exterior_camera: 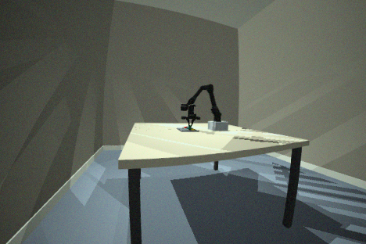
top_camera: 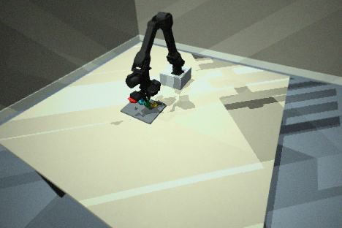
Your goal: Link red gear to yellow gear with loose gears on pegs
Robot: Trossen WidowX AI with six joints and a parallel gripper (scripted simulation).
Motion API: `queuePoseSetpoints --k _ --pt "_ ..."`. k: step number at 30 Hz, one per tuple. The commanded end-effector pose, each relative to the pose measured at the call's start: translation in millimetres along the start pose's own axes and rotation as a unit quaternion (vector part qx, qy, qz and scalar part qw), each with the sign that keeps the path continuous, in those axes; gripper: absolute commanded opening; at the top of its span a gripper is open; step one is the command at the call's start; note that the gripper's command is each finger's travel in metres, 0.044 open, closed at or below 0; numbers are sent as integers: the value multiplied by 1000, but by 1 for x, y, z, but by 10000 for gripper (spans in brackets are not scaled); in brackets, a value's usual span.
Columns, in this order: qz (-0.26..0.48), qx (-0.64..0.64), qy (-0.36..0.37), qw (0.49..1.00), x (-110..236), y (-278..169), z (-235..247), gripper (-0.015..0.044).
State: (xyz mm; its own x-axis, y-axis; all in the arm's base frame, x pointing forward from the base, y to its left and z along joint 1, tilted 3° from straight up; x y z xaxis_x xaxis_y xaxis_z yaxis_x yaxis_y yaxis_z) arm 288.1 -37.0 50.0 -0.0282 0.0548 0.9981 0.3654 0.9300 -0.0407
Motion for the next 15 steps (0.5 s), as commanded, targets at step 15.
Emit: queuePoseSetpoints --k 15 --pt "0 -19 0 1000 49 0 0 140"
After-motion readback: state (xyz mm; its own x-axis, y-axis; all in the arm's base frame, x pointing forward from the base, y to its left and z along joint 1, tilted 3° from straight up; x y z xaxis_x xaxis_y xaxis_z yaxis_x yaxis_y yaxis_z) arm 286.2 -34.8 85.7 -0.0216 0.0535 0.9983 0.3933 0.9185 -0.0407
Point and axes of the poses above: the point midway between the two fingers, 35 mm back from their tips, its own x axis back along the fingers, its own z axis across the jaws, y = z × x, the point moved 6 cm from there along x, back along the fingers, and after that the axes turned 12 degrees about -x, right-handed, at the moved point
